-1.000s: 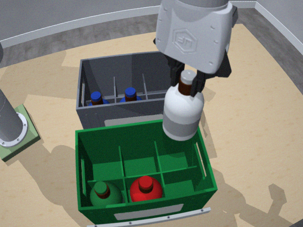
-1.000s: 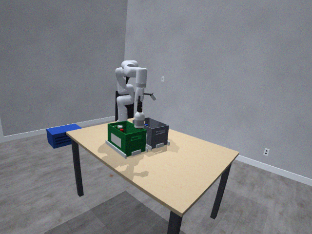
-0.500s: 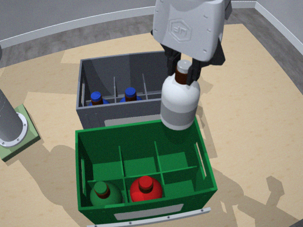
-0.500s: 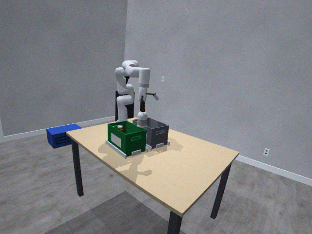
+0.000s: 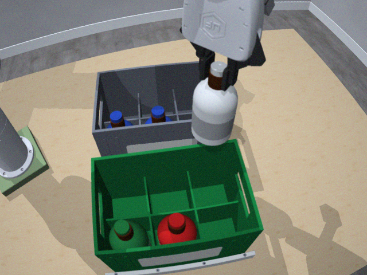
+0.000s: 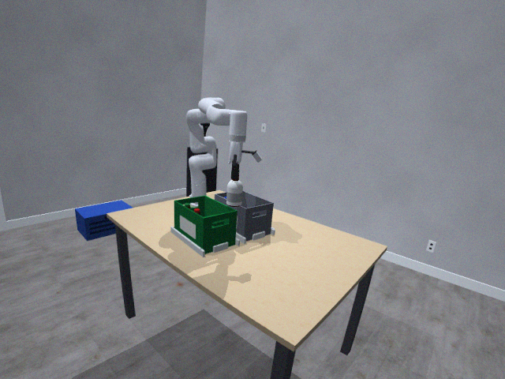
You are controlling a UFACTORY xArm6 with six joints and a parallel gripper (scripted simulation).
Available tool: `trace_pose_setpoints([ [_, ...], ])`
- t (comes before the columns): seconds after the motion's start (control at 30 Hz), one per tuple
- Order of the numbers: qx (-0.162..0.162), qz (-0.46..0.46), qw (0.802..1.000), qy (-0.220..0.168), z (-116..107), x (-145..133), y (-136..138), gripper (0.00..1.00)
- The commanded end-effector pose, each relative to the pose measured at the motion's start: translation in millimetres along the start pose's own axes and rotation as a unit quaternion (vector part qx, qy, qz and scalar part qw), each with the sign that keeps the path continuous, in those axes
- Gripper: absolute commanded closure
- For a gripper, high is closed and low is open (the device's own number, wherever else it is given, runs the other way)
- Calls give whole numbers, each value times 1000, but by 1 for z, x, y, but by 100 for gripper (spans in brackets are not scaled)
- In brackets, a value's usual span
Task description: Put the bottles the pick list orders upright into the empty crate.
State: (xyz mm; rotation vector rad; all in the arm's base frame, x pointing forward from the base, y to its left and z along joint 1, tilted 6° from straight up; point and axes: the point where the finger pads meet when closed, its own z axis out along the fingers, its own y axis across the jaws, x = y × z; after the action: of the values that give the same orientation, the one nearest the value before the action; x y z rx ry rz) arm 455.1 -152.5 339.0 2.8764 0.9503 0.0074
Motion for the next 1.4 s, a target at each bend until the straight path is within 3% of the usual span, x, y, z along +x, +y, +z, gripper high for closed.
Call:
trace_pose_setpoints([
  [0.0, -2, 0, 1000, 2, -2, 6, -5, 100],
  [1.37, -2, 0, 1000, 2, -2, 60, -58, 100],
])
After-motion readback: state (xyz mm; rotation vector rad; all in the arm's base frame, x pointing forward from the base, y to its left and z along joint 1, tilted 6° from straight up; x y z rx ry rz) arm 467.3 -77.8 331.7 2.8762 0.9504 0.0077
